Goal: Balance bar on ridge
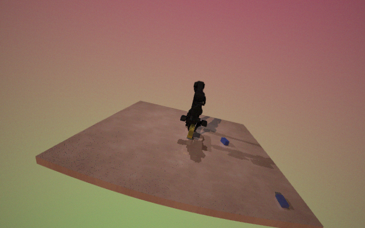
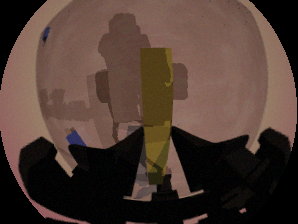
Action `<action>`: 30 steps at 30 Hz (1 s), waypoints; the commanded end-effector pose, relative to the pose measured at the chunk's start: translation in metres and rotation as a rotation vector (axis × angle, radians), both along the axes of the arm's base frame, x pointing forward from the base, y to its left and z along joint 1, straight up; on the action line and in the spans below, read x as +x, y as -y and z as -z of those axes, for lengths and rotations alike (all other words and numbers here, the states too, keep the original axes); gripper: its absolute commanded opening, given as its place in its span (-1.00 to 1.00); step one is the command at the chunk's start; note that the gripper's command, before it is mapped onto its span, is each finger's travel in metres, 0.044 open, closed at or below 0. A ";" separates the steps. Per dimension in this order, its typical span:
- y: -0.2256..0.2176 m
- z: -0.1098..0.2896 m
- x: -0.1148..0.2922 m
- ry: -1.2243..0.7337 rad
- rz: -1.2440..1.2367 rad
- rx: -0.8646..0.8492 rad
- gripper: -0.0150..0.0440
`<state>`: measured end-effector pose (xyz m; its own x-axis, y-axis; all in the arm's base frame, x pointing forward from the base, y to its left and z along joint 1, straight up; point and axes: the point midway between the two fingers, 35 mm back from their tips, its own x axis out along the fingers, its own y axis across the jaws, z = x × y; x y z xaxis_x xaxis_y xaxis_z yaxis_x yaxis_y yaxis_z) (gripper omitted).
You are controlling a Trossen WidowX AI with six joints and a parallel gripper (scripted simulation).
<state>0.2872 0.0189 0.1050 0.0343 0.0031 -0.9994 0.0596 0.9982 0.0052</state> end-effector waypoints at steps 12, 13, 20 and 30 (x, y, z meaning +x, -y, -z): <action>0.000 0.000 0.000 0.000 0.000 0.000 0.94; 0.000 0.000 0.000 0.000 0.000 0.000 1.00; 0.000 -0.044 0.004 0.000 0.000 0.000 1.00; 0.000 -0.100 -0.003 0.000 0.000 0.001 1.00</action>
